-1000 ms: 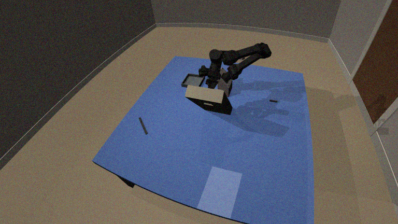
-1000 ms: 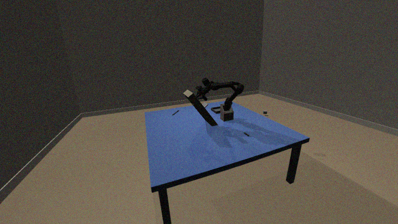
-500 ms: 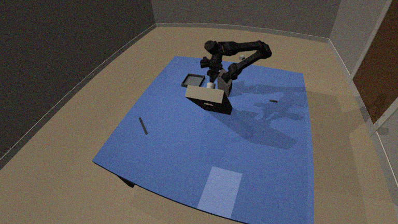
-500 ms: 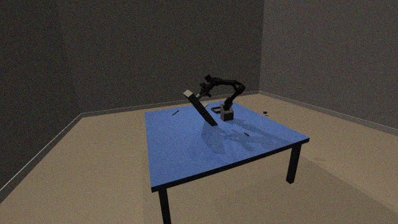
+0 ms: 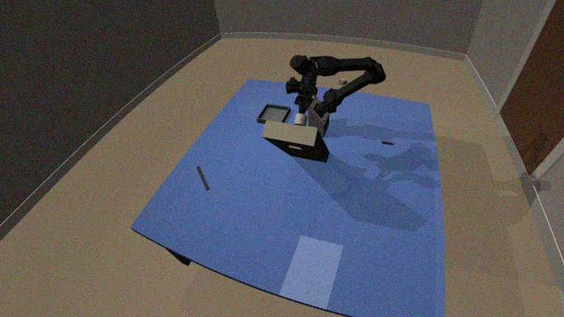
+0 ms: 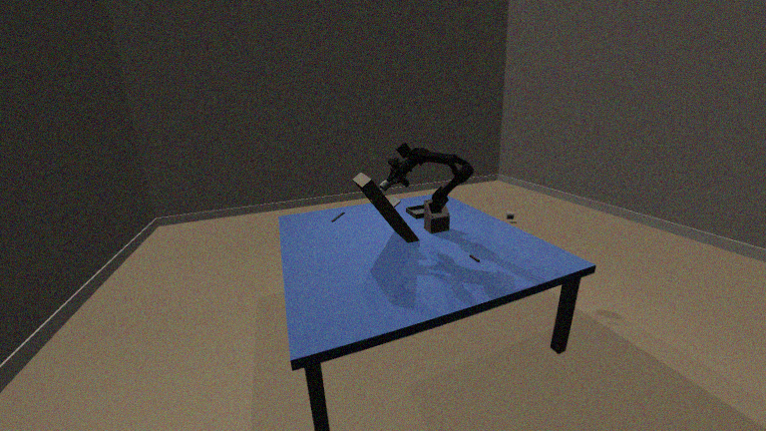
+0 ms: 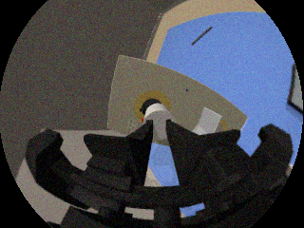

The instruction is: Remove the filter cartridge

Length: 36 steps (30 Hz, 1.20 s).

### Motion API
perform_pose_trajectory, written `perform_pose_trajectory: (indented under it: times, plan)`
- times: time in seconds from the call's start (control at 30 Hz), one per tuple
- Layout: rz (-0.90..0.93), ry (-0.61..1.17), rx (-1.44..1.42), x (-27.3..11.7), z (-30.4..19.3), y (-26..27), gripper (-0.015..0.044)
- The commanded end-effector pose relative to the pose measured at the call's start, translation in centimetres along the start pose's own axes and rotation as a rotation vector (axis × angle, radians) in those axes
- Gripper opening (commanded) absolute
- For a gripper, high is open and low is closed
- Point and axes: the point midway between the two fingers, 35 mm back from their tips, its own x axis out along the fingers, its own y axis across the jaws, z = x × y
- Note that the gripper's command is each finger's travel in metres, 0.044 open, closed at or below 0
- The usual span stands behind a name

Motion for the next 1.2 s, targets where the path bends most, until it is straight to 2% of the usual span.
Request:
perform_pose_trajectory:
  times: [0.0, 0.57, 0.7, 1.17]
  plan:
    - [0.01, -0.001, -0.015, 0.0, -0.5, -0.9, 0.0]
    - [0.009, -0.001, -0.014, 0.7, -2.5, -6.1, 0.0]
    - [-0.002, 0.001, 0.006, 0.8, -2.0, -5.6, 0.0095]
    - [0.008, -0.001, -0.012, 0.8, -2.4, -6.1, 0.0095]
